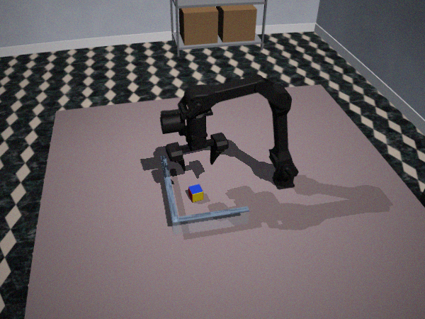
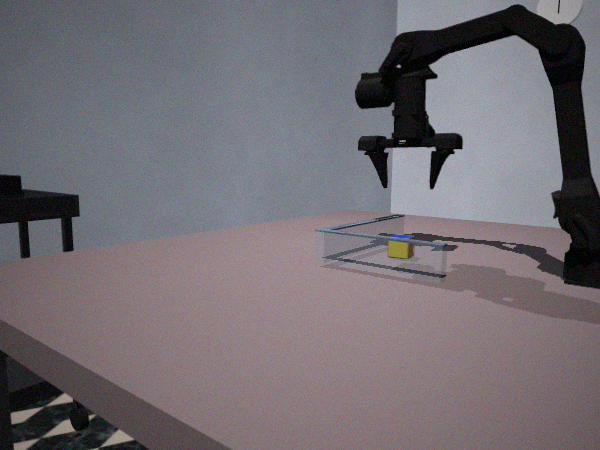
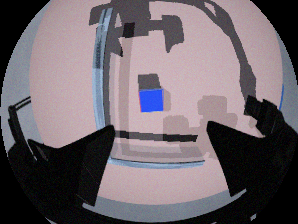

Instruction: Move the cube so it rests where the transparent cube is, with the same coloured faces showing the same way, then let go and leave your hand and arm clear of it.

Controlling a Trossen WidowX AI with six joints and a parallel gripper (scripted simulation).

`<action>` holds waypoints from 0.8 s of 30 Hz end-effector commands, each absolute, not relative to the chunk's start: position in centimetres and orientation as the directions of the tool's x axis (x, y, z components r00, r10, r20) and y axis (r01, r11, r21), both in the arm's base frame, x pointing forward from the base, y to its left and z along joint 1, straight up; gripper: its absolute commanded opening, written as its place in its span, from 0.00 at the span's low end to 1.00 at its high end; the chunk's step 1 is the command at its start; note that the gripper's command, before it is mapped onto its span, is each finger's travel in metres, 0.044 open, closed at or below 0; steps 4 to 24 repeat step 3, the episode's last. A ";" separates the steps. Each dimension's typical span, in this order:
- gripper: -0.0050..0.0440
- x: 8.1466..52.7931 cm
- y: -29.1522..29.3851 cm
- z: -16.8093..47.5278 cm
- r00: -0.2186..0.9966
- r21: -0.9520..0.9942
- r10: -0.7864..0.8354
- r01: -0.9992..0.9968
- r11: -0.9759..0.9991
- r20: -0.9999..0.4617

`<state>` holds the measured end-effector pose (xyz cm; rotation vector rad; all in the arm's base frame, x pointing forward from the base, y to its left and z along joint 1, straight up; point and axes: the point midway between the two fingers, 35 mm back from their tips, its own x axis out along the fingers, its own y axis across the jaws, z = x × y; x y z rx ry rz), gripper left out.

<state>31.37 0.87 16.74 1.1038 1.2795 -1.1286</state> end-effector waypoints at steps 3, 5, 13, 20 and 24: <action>1.00 31.6 0.9 17.7 0.014 0.014 -0.002 0.992 0.126 -1.000; 1.00 31.6 0.9 17.7 0.014 0.014 -0.002 0.992 0.126 -1.000; 1.00 31.6 0.9 17.7 0.014 0.014 -0.002 0.992 0.126 -1.000; 1.00 31.6 0.9 17.7 0.014 0.014 -0.002 0.992 0.126 -1.000; 1.00 31.6 0.9 17.7 0.014 0.014 -0.002 0.992 0.126 -1.000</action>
